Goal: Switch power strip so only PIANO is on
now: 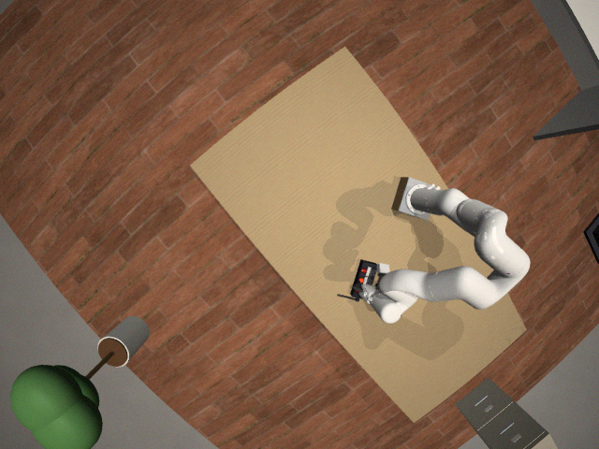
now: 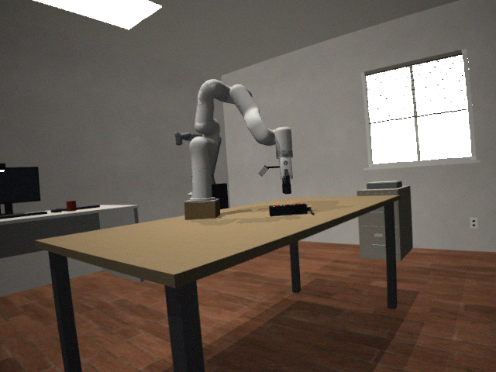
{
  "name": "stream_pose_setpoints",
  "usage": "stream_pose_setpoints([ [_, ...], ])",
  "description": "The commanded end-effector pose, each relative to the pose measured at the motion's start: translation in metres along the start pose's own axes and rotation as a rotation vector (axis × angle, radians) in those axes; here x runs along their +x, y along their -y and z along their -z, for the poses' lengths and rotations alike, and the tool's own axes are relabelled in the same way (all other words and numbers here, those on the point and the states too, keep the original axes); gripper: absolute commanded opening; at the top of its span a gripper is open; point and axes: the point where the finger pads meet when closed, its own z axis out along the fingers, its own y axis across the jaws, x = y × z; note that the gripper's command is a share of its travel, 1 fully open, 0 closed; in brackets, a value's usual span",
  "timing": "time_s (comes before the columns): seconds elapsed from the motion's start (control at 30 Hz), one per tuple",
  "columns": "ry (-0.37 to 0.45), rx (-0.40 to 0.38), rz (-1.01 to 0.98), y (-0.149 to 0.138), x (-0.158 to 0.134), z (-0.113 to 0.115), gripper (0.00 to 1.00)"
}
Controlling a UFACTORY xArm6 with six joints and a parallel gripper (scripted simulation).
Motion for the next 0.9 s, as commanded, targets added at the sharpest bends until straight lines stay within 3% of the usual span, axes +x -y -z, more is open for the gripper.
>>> stream_pose_setpoints([
  [0.0, 0.005, 0.002, 0.000, 0.001, -0.002, 0.014, 1.00],
  [0.27, 0.005, 0.002, 0.000, 0.000, -0.002, 0.061, 1.00],
  [0.5, 0.005, 0.002, 0.000, 0.000, -0.001, 0.083, 1.00],
  [0.87, 0.005, 0.002, 0.000, 0.000, -0.001, 0.091, 1.00],
])
